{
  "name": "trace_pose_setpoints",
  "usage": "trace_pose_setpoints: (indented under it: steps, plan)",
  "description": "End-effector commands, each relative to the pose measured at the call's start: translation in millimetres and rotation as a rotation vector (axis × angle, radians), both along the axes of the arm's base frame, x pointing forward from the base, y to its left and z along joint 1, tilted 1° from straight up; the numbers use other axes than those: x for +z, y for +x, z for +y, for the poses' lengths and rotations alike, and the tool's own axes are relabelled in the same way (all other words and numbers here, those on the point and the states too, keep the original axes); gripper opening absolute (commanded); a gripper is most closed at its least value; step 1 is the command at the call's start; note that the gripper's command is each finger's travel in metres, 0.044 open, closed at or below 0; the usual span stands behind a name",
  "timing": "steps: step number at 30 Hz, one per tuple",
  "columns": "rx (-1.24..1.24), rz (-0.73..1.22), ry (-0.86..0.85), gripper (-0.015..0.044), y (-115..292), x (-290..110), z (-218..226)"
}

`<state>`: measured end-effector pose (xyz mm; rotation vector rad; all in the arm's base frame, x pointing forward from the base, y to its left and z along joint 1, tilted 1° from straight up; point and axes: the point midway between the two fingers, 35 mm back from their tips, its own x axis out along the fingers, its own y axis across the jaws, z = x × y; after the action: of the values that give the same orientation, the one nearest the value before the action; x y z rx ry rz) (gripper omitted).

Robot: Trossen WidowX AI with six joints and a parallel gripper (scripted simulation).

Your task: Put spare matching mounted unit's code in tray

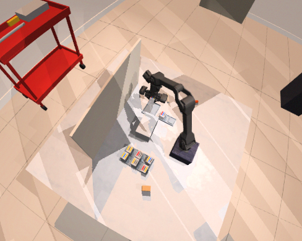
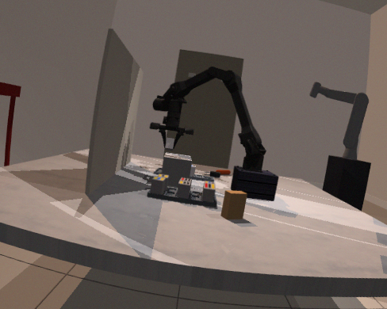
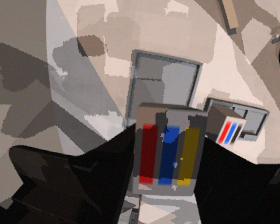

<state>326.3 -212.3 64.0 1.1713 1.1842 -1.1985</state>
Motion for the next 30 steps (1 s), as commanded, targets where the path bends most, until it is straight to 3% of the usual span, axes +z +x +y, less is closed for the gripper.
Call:
trace_pose_setpoints:
  steps: [1,30]
  plan:
    - [-0.002,-0.001,0.000,0.0000,0,-4,0]
    - [-0.002,-0.001,0.000,0.0000,0,-35,-1]
